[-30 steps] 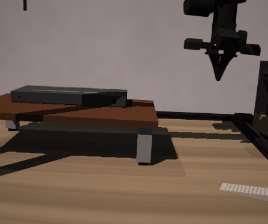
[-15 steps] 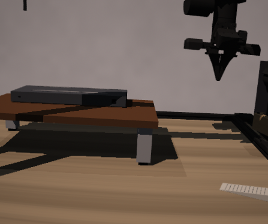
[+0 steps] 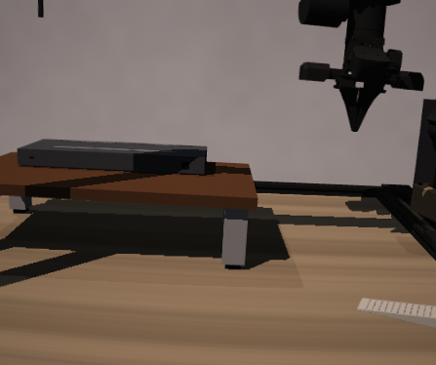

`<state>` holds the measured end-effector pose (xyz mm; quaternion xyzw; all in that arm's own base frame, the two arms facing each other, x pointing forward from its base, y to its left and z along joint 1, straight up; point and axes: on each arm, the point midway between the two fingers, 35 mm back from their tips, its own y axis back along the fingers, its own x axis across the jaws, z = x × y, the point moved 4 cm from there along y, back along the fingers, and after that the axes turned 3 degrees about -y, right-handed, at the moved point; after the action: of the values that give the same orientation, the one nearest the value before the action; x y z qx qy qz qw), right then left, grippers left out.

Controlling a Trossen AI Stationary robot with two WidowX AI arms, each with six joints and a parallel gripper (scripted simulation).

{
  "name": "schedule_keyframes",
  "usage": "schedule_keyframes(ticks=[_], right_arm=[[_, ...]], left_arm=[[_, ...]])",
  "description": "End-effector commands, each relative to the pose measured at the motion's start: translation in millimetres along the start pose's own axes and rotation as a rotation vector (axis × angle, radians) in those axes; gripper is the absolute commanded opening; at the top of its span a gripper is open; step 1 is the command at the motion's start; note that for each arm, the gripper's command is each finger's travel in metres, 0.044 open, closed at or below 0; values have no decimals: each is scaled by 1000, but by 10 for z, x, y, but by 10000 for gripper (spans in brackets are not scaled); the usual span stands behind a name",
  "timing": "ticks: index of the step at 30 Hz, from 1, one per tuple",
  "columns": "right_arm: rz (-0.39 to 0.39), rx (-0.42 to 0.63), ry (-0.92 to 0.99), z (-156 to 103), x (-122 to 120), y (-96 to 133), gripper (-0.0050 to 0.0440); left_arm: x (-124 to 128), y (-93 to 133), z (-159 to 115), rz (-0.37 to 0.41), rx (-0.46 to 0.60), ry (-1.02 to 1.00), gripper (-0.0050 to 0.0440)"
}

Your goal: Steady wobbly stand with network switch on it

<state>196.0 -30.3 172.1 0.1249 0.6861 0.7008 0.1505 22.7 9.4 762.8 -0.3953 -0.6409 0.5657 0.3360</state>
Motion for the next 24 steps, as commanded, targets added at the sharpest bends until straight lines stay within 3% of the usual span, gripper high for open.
schedule_keyframes(ticks=[1,2,7,13,15,20,24], right_arm=[[0,0,0,0,0,0,0],[0,0,0,0,0,0,0],[0,0,0,0,0,0,0],[0,0,0,0,0,0,0],[0,0,0,0,0,0,0],[0,0,0,0,0,0,0],[0,0,0,0,0,0,0]], left_arm=[[17,-11,-8,-14,-5,-35,0],[17,-11,-8,-14,-5,-35,0],[-75,199,-822,-33,279,-41,0],[-125,565,-1551,-82,613,-89,0],[-141,648,-1736,-82,613,-89,0],[-128,641,-1656,-82,601,-84,0],[-154,1026,-2175,-117,813,-112,0]])
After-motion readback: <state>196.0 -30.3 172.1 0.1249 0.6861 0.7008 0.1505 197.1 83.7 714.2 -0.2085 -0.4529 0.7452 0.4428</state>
